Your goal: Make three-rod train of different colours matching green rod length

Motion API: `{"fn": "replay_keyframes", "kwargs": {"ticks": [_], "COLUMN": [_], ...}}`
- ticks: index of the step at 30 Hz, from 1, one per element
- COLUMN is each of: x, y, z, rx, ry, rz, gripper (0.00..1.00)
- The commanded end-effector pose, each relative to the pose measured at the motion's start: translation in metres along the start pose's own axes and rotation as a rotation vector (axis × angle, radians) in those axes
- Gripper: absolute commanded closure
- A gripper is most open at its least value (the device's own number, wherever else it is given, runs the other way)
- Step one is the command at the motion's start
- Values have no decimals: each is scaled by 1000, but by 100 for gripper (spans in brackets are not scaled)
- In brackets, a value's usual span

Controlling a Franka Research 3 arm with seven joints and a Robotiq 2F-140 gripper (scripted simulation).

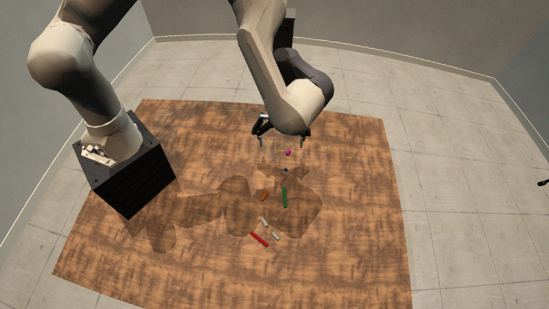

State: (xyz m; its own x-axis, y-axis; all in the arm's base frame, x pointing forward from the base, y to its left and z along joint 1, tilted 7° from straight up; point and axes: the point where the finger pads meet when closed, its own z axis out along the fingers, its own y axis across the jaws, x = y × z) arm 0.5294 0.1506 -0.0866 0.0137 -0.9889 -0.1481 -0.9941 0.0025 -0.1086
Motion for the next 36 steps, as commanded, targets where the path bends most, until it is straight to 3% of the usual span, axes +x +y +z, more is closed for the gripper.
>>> {"fn": "replay_keyframes", "kwargs": {"ticks": [1, 20, 36], "x": [-12, -40, -46], "y": [-20, -66, -112], "z": [2, -3, -15], "rx": [71, 225, 349], "ry": [-33, -57, 16], "rz": [-148, -395, -631], "gripper": [0, 0, 0]}}
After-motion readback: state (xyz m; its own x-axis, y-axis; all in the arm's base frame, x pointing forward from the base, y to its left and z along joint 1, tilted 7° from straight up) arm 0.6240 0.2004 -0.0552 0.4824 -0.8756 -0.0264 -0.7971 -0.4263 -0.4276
